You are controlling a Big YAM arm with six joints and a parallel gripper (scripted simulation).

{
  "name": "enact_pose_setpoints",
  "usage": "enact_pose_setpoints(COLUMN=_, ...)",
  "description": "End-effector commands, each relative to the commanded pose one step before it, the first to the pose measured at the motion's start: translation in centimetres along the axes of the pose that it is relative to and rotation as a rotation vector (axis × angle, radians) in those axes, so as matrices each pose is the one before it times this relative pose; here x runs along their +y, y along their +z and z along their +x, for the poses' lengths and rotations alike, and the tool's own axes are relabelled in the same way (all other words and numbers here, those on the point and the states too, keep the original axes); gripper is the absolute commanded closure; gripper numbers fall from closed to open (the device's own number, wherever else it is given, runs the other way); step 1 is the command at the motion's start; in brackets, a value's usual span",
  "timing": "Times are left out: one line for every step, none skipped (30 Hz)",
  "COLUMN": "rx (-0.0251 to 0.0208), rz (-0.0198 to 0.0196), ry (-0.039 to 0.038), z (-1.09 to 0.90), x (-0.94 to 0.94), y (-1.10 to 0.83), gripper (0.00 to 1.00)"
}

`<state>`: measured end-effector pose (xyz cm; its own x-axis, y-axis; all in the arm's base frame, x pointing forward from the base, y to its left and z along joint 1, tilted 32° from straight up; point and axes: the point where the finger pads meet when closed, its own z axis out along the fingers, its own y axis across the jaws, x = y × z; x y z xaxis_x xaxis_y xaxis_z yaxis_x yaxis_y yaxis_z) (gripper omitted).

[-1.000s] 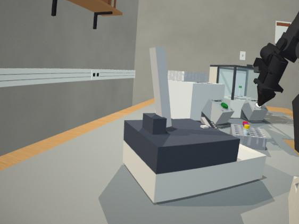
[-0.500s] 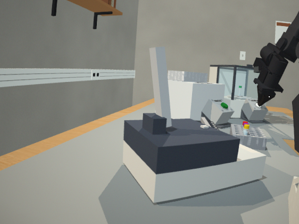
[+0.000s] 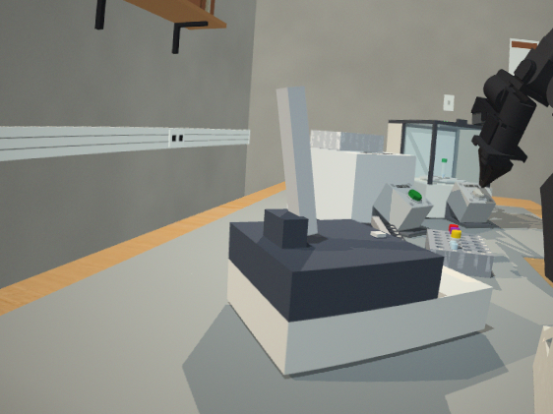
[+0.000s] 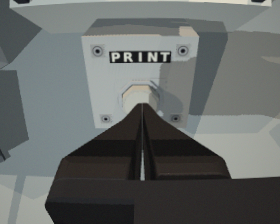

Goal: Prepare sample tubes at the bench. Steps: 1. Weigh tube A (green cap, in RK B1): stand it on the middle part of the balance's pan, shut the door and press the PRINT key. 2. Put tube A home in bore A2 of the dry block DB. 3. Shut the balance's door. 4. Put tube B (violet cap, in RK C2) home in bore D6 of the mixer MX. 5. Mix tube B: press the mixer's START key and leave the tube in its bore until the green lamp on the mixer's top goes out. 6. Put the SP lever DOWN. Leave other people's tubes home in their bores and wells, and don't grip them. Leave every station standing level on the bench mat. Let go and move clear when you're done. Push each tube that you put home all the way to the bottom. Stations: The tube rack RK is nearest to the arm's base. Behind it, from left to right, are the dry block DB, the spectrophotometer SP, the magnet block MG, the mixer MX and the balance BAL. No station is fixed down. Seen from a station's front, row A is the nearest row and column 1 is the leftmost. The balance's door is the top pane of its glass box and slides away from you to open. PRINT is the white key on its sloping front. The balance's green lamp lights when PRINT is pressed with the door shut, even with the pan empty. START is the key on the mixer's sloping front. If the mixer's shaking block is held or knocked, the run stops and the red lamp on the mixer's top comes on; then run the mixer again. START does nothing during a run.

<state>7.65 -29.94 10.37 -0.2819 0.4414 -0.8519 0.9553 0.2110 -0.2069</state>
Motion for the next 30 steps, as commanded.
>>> enact_pose_setpoints(rx=0.00203, rz=-0.00995, ry=0.00424, z=-0.225, x=0.309, y=-0.725, gripper=1.00)
enact_pose_setpoints(rx=0.00050, rz=-0.00003, ry=-0.00010, z=0.029, x=0.001, y=-0.168, gripper=1.00)
enact_pose_setpoints(rx=0.00154, rz=-0.00011, ry=-0.00039, z=0.096, x=0.007, y=-0.165, gripper=1.00)
enact_pose_setpoints(rx=0.00110, rz=-0.00007, ry=-0.00028, z=0.068, x=0.004, y=-0.165, gripper=1.00)
enact_pose_setpoints(rx=0.00067, rz=-0.00003, ry=-0.00016, z=0.041, x=0.002, y=-0.165, gripper=1.00)
enact_pose_setpoints(rx=0.00025, rz=0.00000, ry=-0.00005, z=0.013, x=0.000, y=-0.166, gripper=1.00)
enact_pose_setpoints(rx=-0.00019, rz=0.00003, ry=0.00008, z=-0.015, x=-0.003, y=-0.168, gripper=1.00)
enact_pose_setpoints(rx=-0.00064, rz=0.00006, ry=0.00021, z=-0.043, x=-0.006, y=-0.171, gripper=1.00)
enact_pose_setpoints(rx=-0.00110, rz=0.00009, ry=0.00035, z=-0.073, x=-0.008, y=-0.174, gripper=1.00)
enact_pose_setpoints(rx=-0.00158, rz=0.00011, ry=0.00049, z=-0.103, x=-0.011, y=-0.179, gripper=1.00)
enact_pose_setpoints(rx=0.00000, rz=0.00000, ry=0.00000, z=0.000, x=0.000, y=0.000, gripper=1.00)
enact_pose_setpoints(rx=0.00000, rz=0.00000, ry=0.00000, z=0.000, x=0.000, y=0.000, gripper=1.00)
enact_pose_setpoints(rx=-0.00278, rz=0.00018, ry=0.00086, z=-0.180, x=-0.019, y=-0.184, gripper=1.00)
enact_pose_setpoints(rx=-0.00234, rz=0.00015, ry=0.00075, z=-0.152, x=-0.017, y=-0.187, gripper=1.00)
enact_pose_setpoints(rx=-0.00288, rz=0.00015, ry=0.00092, z=-0.187, x=-0.020, y=-0.194, gripper=1.00)
enact_pose_setpoints(rx=-0.00357, rz=0.00017, ry=0.00115, z=-0.230, x=-0.024, y=-0.211, gripper=1.00)
enact_pose_setpoints(rx=-0.00402, rz=0.00018, ry=0.00131, z=-0.259, x=-0.028, y=-0.212, gripper=1.00)
enact_pose_setpoints(rx=-0.00462, rz=0.00020, ry=0.00152, z=-0.297, x=-0.032, y=-0.222, gripper=1.00)
enact_pose_setpoints(rx=-0.00521, rz=0.00021, ry=0.00174, z=-0.333, x=-0.037, y=-0.233, gripper=1.00)
enact_pose_setpoints(rx=-0.00577, rz=0.00021, ry=0.00196, z=-0.369, x=-0.041, y=-0.244, gripper=1.00)
enact_pose_setpoints(rx=-0.00634, rz=0.00022, ry=0.00219, z=-0.404, x=-0.046, y=-0.256, gripper=1.00)
enact_pose_setpoints(rx=-0.00377, rz=0.00007, ry=0.00140, z=-0.242, x=-0.030, y=-0.233, gripper=1.00)
enact_pose_setpoints(rx=-0.00031, rz=-0.00009, ry=0.00028, z=-0.024, x=-0.007, y=-0.195, gripper=1.00)
enact_pose_setpoints(rx=-0.00030, rz=-0.00010, ry=0.00029, z=-0.023, x=-0.007, y=-0.195, gripper=1.00)
enact_pose_setpoints(rx=-0.00029, rz=-0.00010, ry=0.00029, z=-0.022, x=-0.007, y=-0.195, gripper=1.00)
enact_pose_setpoints(rx=-0.00027, rz=-0.00011, ry=0.00029, z=-0.021, x=-0.007, y=-0.195, gripper=1.00)
enact_pose_setpoints(rx=-0.00026, rz=-0.00011, ry=0.00029, z=-0.020, x=-0.007, y=-0.195, gripper=1.00)
enact_pose_setpoints(rx=0.00000, rz=0.00000, ry=0.00000, z=0.000, x=0.000, y=0.000, gripper=1.00)
enact_pose_setpoints(rx=0.00000, rz=0.00000, ry=0.00000, z=0.000, x=0.000, y=0.000, gripper=1.00)
enact_pose_setpoints(rx=-0.00025, rz=-0.00011, ry=0.00030, z=-0.019, x=-0.007, y=-0.196, gripper=1.00)
